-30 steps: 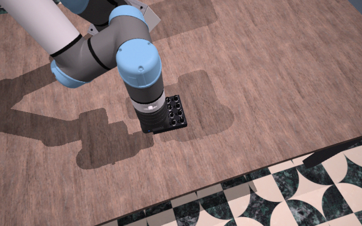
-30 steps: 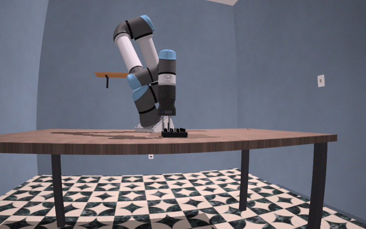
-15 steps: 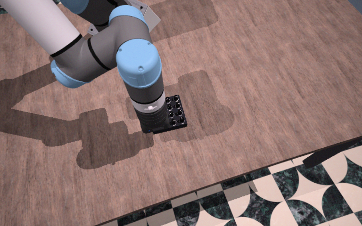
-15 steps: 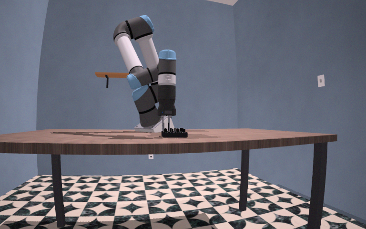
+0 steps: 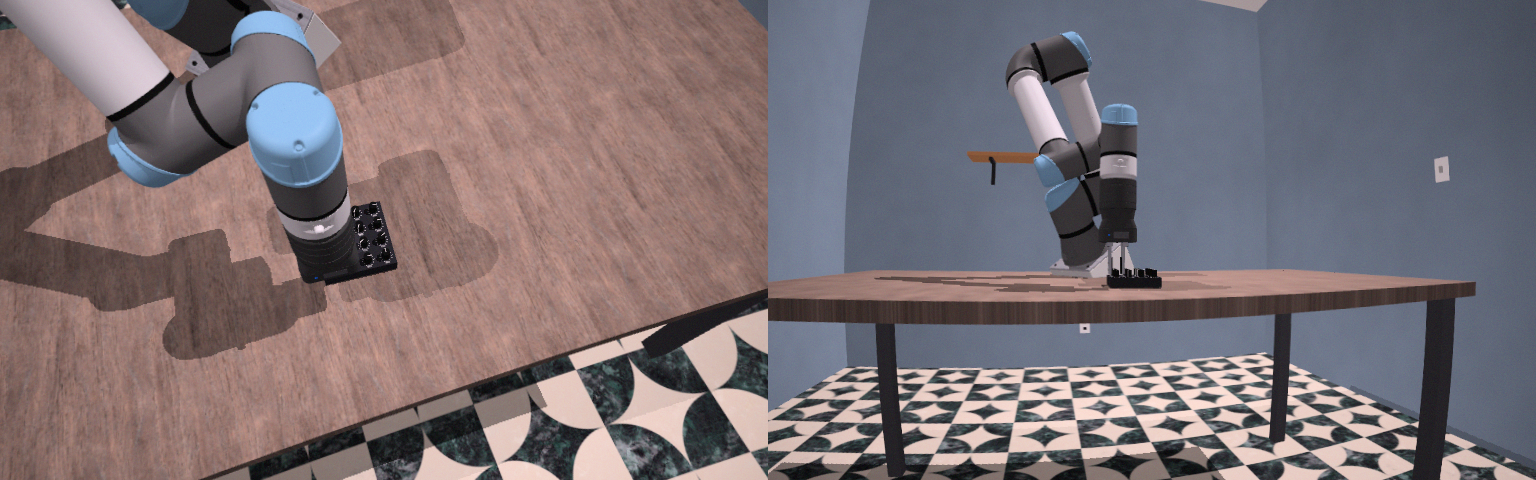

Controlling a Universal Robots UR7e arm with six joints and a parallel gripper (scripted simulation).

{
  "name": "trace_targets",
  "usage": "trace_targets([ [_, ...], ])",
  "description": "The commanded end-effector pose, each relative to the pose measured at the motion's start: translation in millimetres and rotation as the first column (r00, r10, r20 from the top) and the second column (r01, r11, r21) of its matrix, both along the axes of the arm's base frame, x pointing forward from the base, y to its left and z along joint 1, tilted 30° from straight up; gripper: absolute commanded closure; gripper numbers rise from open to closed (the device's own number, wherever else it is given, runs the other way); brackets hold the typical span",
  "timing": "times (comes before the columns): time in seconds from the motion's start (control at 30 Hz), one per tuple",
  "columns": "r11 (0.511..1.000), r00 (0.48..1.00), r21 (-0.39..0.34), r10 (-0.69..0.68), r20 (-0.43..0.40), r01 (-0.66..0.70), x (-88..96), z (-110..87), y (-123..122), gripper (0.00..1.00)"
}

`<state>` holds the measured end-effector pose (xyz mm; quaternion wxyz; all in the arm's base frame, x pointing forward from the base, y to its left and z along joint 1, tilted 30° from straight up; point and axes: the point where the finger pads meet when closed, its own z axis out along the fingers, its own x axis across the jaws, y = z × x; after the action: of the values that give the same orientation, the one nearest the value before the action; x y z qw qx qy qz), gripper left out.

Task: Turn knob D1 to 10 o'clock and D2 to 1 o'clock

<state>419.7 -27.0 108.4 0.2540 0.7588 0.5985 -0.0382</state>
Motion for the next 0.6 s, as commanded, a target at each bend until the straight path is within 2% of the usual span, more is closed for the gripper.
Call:
trace_targets([
  [0.0, 1.0, 1.0, 0.0, 0.0, 0.001, 0.0, 0.3, 0.4, 0.1, 0.54],
  [0.1, 1.0, 1.0, 0.0, 0.0, 0.001, 0.0, 0.3, 0.4, 0.1, 0.54],
  [0.13, 1.0, 1.0, 0.0, 0.0, 0.001, 0.0, 0.3, 0.4, 0.1, 0.7],
  [0.57, 1.0, 1.0, 0.0, 0.0, 0.001, 0.0, 0.3, 0.4, 0.1, 0.7],
])
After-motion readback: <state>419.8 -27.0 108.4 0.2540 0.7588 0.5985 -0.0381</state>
